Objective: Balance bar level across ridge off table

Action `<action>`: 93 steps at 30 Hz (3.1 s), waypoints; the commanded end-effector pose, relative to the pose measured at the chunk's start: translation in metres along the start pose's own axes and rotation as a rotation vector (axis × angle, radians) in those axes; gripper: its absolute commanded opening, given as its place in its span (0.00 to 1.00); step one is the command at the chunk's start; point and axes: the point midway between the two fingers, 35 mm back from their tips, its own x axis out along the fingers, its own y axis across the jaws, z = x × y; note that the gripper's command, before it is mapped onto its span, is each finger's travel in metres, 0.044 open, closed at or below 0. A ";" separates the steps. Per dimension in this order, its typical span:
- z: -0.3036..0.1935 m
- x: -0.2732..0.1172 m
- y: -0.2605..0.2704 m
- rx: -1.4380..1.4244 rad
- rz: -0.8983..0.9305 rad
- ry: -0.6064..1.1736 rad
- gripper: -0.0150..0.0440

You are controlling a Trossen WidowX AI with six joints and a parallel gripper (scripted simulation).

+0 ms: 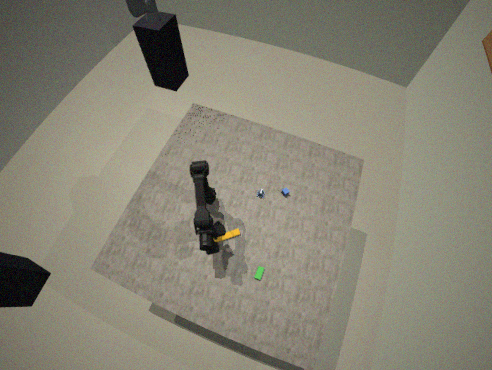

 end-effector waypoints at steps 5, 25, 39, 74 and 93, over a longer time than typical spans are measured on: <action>0.025 0.015 0.016 -0.063 0.122 0.016 0.79; 0.028 0.061 0.026 -0.077 0.142 0.021 0.79; 0.028 0.081 0.028 -0.077 0.142 0.021 0.79; 0.028 0.086 0.029 -0.081 0.143 0.018 0.39; 0.029 0.041 0.018 -0.079 0.142 0.019 0.25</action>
